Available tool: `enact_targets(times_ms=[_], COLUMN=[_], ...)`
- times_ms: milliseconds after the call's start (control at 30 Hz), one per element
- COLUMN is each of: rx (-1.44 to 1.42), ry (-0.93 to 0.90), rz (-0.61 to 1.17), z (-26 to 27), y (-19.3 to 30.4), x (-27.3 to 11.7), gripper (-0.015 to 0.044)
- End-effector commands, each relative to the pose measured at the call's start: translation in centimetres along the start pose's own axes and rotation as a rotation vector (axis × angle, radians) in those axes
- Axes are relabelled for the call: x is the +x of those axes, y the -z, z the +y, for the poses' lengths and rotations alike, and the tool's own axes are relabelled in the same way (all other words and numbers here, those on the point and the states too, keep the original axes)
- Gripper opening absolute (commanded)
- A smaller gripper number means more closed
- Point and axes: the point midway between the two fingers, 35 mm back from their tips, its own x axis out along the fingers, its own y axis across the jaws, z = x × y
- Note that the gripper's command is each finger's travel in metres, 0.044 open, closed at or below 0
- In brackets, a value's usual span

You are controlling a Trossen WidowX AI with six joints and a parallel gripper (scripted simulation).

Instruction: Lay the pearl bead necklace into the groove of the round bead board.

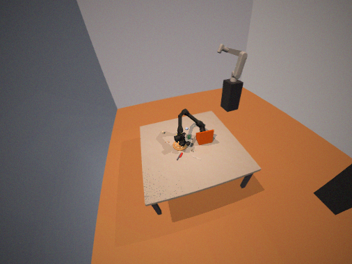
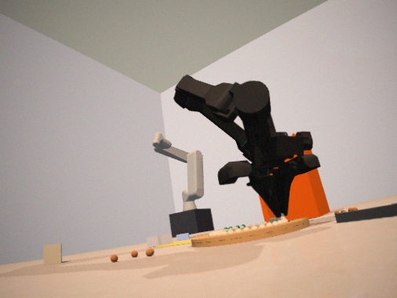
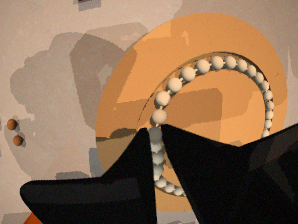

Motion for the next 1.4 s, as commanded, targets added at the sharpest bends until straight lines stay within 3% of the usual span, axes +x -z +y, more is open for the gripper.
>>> enact_targets(times_ms=[0, 367, 933, 1367], rx=[0.0, 0.0, 0.001, 0.0], ry=[0.0, 0.0, -0.001, 0.0], rz=[-0.001, -0.001, 0.001, -0.001], z=[0.41, 0.41, 0.37, 0.37], y=[-0.03, -0.02, 0.05, 0.05], x=[-0.06, 0.75, 0.4, -0.06], gripper=[0.0, 0.0, 0.044, 0.044])
